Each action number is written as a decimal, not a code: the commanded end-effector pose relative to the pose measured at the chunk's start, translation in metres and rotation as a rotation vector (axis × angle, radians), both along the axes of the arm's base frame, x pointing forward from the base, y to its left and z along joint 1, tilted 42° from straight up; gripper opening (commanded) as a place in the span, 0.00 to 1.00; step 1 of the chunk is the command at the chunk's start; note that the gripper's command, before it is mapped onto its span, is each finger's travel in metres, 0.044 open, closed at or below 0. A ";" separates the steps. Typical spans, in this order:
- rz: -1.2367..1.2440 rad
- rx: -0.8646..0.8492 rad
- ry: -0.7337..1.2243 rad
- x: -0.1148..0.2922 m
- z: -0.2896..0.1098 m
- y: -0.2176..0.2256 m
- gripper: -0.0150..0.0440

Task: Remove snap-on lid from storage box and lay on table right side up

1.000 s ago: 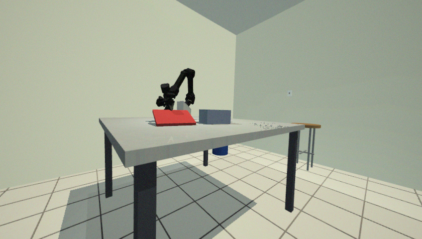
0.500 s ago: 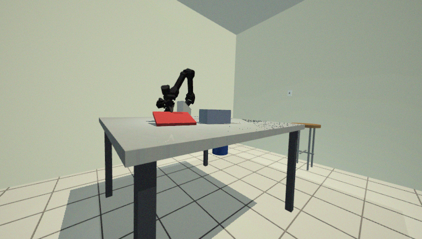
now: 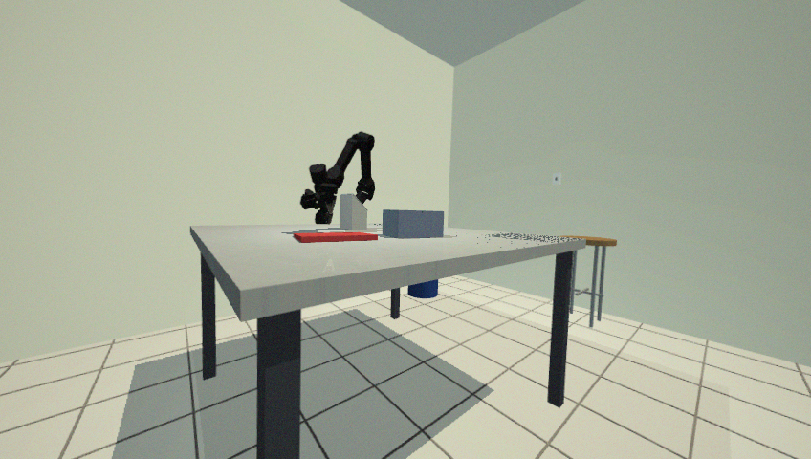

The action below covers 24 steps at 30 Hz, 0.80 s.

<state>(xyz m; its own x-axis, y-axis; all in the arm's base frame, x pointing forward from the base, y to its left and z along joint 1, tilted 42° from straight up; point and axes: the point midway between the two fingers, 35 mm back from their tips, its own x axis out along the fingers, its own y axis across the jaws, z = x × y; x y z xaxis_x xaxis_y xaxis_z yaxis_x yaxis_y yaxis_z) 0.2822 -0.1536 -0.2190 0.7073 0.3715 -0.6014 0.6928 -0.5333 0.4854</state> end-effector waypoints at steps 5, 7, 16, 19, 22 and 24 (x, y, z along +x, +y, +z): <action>-0.001 -0.006 0.001 -0.007 0.001 0.000 0.90; -0.001 -0.006 0.001 -0.011 0.002 0.000 0.99; -0.001 -0.006 0.003 -0.029 0.004 0.001 1.00; -0.001 -0.006 0.003 -0.035 0.005 0.002 1.00; -0.001 -0.006 0.004 -0.041 0.006 0.002 1.00; -0.001 -0.007 0.004 -0.045 0.006 0.002 1.00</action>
